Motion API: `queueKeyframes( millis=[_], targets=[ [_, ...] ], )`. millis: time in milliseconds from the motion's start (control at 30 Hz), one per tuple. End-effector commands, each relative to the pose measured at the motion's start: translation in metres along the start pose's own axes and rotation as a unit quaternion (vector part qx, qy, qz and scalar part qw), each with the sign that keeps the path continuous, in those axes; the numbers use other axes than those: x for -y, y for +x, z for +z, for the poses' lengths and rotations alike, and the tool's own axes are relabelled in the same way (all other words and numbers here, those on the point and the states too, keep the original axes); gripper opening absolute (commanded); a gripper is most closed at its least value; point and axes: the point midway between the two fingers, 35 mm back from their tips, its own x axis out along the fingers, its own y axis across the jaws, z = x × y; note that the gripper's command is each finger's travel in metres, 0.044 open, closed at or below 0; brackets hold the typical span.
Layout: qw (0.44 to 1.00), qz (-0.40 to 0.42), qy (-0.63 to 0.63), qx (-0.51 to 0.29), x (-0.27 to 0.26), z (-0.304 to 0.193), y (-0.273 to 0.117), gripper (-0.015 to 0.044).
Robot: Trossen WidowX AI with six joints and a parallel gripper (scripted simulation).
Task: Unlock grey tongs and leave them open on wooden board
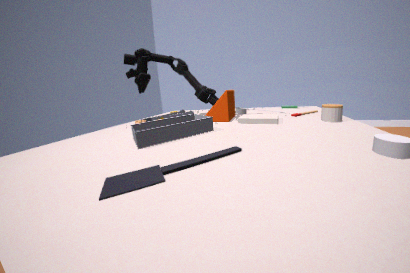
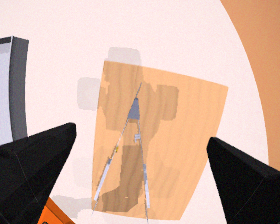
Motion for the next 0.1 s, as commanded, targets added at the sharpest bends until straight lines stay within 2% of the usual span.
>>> queueKeyframes(
  millis=[0,67],
  targets=[
    [1.0,-0.002,0.004,0.0,0.0011,-0.001,-0.0008,0.044],
    [1.0,-0.002,0.004,0.0,0.0011,-0.001,-0.0008,0.044]
  ],
)
